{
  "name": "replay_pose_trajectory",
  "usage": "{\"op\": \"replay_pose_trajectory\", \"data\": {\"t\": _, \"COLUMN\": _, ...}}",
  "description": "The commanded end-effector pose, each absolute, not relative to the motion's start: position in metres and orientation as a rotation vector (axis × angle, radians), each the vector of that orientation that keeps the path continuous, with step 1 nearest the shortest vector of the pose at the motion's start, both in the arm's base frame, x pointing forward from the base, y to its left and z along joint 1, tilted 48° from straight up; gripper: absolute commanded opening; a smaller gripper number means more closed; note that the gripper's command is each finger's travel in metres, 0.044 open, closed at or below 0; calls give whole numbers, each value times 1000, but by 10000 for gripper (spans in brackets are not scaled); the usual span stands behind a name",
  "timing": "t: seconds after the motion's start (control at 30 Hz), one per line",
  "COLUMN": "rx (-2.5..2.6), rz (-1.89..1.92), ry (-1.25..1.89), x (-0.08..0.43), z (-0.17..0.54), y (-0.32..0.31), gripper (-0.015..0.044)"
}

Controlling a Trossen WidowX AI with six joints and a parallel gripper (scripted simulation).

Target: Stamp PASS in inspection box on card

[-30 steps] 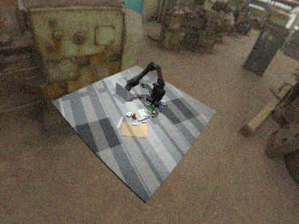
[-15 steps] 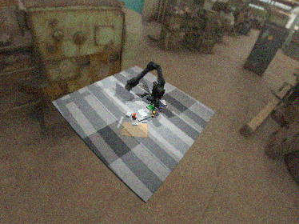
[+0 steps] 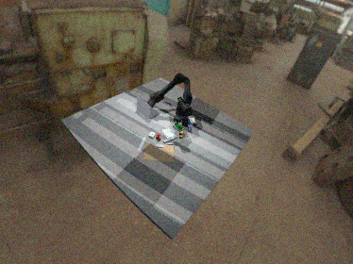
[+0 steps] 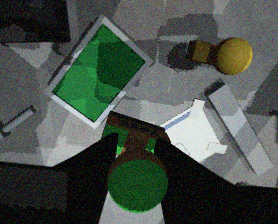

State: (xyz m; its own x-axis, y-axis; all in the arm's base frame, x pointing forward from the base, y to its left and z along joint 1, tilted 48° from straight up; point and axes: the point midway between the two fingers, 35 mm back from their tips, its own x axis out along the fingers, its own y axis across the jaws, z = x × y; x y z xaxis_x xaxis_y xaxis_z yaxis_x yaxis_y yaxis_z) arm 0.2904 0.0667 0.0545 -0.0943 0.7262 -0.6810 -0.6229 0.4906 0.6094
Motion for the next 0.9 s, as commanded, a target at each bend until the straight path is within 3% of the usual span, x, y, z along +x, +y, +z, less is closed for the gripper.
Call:
{"op": "replay_pose_trajectory", "data": {"t": 0.0, "rx": 20, "rz": 1203, "ry": 1164, "x": 288, "z": 43, "y": 59, "gripper": 0}}
{"op": "replay_pose_trajectory", "data": {"t": 0.87, "rx": -509, "rz": 1560, "ry": 664, "x": 275, "z": 0, "y": 19, "gripper": 0}}
